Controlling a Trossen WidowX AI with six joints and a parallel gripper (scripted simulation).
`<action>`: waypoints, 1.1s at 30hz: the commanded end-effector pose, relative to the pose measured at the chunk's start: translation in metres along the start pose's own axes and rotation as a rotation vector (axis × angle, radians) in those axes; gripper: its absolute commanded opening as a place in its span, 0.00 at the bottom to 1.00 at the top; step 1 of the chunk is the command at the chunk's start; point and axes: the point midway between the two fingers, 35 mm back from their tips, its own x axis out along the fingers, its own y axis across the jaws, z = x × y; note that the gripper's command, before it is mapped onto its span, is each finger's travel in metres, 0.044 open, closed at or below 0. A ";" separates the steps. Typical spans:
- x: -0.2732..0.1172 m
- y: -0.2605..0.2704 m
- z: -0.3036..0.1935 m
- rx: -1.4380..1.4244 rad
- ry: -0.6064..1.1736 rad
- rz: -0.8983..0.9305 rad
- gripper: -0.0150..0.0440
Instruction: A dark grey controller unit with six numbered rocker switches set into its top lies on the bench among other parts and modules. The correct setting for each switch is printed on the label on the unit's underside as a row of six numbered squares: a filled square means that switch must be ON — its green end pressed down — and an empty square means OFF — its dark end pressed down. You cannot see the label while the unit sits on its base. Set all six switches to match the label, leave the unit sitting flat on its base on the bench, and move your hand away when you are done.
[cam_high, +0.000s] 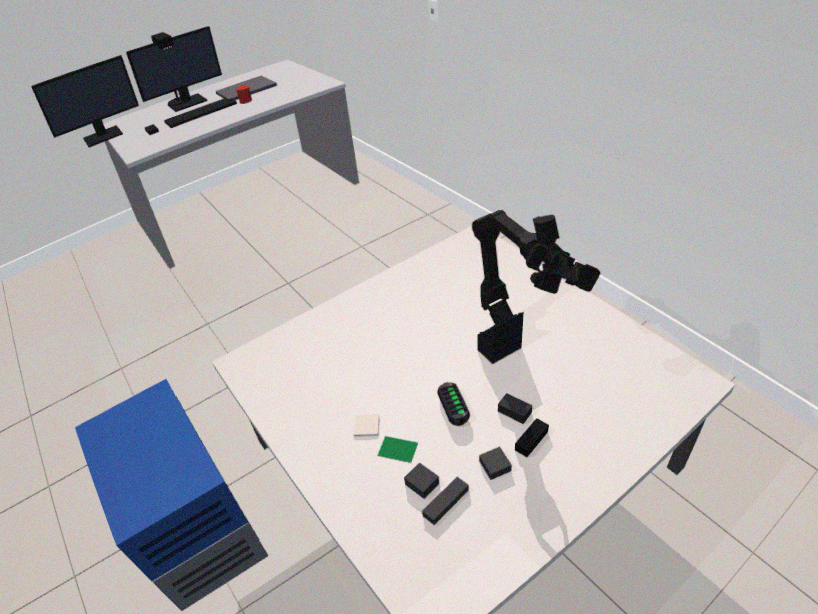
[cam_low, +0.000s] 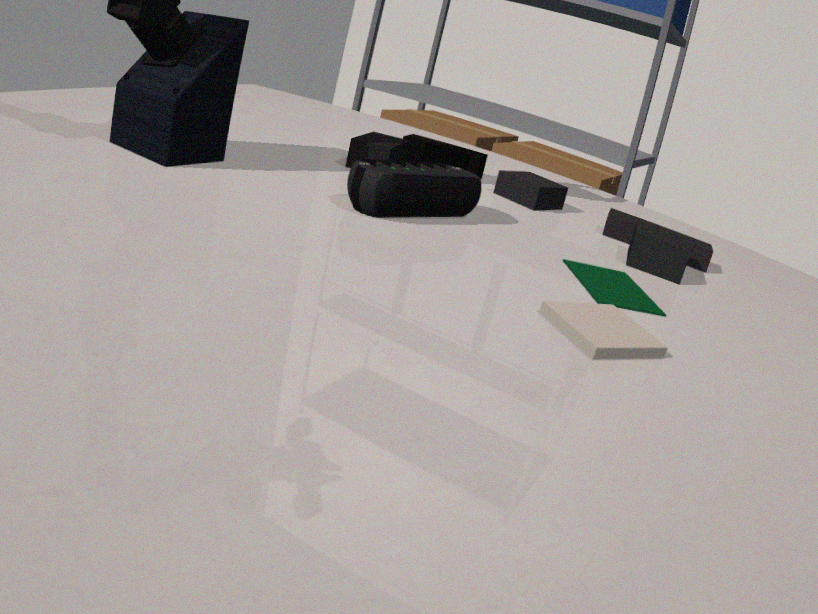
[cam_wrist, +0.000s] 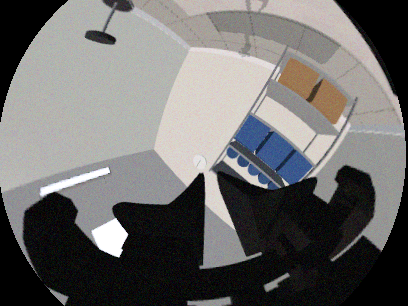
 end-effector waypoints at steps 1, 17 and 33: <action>0.004 0.009 0.064 -0.278 -0.169 -0.026 0.25; -0.065 0.030 0.316 -1.379 -0.673 -0.699 0.25; -0.228 0.015 0.465 -1.990 -0.204 -1.927 0.25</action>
